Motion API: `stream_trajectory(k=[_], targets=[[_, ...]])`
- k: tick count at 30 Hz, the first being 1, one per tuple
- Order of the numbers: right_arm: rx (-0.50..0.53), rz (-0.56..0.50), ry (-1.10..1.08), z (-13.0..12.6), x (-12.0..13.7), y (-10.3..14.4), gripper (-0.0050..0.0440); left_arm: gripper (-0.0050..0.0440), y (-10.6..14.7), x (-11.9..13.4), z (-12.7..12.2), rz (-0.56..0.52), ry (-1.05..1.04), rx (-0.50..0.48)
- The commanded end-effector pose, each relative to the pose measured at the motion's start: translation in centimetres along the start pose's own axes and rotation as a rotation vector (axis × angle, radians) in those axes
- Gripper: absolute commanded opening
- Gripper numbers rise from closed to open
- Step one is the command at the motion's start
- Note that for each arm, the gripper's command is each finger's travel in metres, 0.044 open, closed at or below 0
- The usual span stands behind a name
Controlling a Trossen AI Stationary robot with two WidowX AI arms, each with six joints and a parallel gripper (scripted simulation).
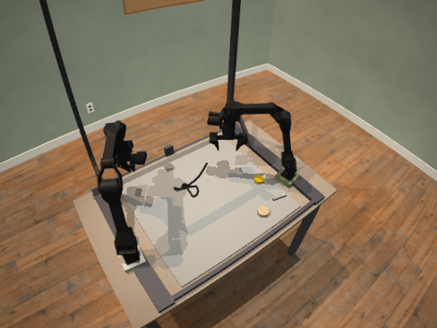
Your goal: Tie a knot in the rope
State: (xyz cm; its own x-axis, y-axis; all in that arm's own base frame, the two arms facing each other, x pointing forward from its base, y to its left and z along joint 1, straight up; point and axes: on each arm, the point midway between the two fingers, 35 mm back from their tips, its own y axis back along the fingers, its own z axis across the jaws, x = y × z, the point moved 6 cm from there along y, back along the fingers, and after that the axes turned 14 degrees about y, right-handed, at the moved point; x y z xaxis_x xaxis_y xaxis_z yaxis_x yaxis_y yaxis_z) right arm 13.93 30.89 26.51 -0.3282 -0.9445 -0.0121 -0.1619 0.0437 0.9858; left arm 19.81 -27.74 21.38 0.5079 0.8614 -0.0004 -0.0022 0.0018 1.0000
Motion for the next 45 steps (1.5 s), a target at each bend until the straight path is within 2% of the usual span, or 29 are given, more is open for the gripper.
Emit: stream_trajectory(k=[1,5,18,38,39,40,45], targets=[[0.002,-0.024,-0.007,-0.11,0.27,0.78,0.0085,0.044,0.79,0.02,-0.25,-0.01,-0.008,-0.018],[0.002,-0.024,-0.007,-0.11,0.27,0.78,0.0085,0.044,0.79,0.02,-0.25,-0.01,-0.008,-0.018],[0.002,-0.024,-0.007,-0.11,0.27,0.78,0.0085,0.0128,0.79,0.02,-0.25,-0.01,-0.008,-0.018],[0.002,-0.024,-0.007,-0.11,0.27,0.78,0.0085,0.0125,0.79,0.02,-0.25,-0.01,-0.008,-0.018],[0.002,-0.024,-0.007,-0.11,0.27,0.78,0.0065,0.0101,0.79,0.01,-0.16,-0.01,-0.005,-0.022],[0.002,-0.024,-0.007,-0.11,0.27,0.78,0.0065,0.0085,0.79,0.01,-0.16,-0.01,-0.005,-0.022],[0.002,-0.024,-0.007,-0.11,0.27,0.78,0.0065,0.0085,0.79,0.01,-0.17,-0.009,-0.057,-0.021]])
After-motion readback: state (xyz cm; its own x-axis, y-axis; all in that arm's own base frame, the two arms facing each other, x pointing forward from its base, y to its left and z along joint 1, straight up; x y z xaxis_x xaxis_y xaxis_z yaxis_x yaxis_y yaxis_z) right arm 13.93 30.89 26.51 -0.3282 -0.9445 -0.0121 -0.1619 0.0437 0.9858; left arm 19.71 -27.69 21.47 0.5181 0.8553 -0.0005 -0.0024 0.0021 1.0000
